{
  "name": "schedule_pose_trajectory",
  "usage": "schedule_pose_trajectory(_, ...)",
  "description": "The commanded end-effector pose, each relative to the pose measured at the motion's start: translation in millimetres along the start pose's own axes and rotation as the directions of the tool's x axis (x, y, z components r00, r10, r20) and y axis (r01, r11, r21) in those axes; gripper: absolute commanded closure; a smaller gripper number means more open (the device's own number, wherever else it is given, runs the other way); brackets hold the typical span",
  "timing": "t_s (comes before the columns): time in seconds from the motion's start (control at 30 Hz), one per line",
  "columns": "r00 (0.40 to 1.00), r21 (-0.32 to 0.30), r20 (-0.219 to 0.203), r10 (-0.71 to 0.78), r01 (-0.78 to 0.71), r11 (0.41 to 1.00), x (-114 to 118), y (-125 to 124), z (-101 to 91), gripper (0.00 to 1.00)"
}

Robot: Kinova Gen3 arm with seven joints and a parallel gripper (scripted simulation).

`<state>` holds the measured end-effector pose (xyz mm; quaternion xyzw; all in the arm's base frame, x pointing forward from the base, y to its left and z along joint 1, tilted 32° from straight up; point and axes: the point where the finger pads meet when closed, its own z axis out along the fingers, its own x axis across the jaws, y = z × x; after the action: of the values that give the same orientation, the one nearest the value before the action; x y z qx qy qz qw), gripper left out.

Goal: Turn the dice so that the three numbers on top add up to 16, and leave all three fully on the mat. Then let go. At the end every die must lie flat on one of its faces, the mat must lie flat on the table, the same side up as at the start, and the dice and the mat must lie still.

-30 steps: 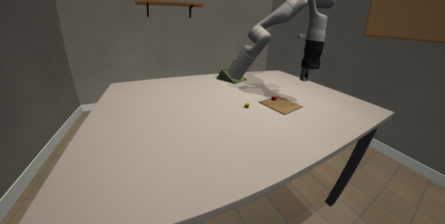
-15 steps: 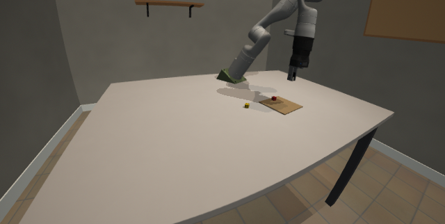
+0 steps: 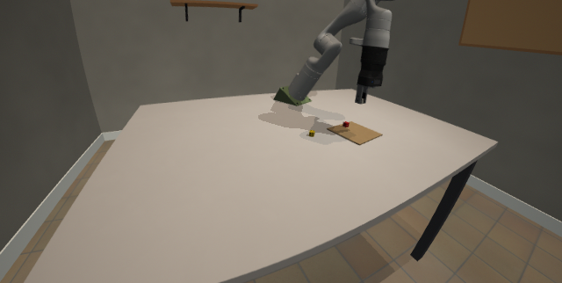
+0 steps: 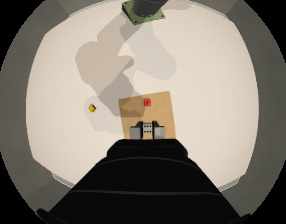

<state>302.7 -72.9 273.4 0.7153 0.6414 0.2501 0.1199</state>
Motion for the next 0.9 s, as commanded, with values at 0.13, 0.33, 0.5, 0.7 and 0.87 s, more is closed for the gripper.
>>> schedule_pose_trajectory(0.13,1.0,0.0,-0.001,0.001,-0.001,1.0,-0.3,0.1,0.0,0.66)
schedule_pose_trajectory(0.33,1.0,0.0,-0.001,0.001,-0.001,1.0,-0.3,0.1,2.1,0.66)
schedule_pose_trajectory(0.5,1.0,0.0,-0.002,0.001,-0.001,1.0,-0.3,0.2,5.0,0.66)
schedule_pose_trajectory(0.7,1.0,0.0,-0.002,0.001,-0.001,1.0,-0.4,0.2,15.3,0.66)
schedule_pose_trajectory(0.87,1.0,0.0,-0.002,0.001,-0.001,1.0,-0.4,0.3,27.5,0.66)
